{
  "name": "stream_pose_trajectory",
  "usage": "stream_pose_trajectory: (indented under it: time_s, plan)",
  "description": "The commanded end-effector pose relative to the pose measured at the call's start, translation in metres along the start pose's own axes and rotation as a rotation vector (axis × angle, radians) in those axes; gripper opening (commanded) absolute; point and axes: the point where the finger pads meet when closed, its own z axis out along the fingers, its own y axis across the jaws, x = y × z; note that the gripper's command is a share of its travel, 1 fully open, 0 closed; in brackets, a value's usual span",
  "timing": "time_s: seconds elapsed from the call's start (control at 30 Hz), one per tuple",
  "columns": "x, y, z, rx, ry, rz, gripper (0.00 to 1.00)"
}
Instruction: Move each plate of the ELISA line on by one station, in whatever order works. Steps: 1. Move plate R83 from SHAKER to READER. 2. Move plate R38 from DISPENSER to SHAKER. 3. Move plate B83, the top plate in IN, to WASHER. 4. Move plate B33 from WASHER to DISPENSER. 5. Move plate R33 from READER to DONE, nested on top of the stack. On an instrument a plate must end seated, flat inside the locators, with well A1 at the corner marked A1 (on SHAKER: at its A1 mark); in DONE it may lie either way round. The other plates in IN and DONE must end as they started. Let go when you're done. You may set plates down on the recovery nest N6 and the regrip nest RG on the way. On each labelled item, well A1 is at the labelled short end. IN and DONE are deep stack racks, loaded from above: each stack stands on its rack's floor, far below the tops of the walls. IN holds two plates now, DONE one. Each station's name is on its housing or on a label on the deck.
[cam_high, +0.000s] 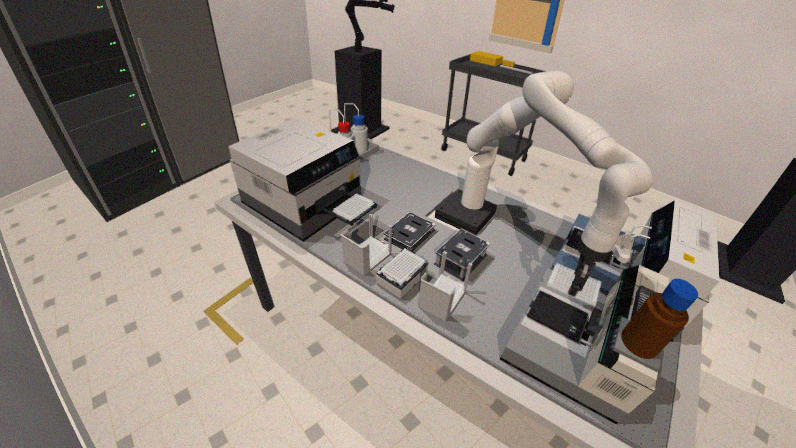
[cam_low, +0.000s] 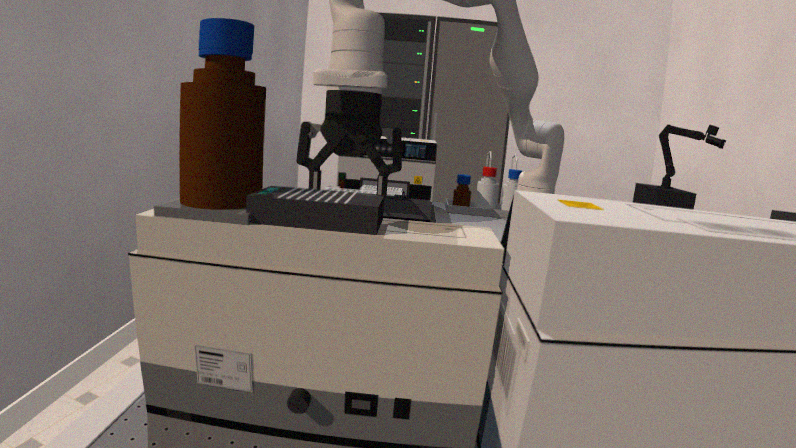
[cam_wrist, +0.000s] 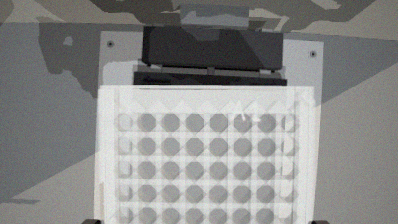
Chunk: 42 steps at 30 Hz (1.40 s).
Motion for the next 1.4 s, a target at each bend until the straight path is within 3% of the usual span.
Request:
stream_pose_trajectory:
  time_s: [0.0, 0.53, 1.37]
  plan:
    - [0.002, -0.001, -0.001, 0.0, 0.002, 0.043, 0.94]
    - [0.001, 0.0, -0.001, -0.003, 0.0, 0.045, 0.94]
    - [0.001, 0.0, 0.03, -0.005, -0.001, 0.051, 0.94]
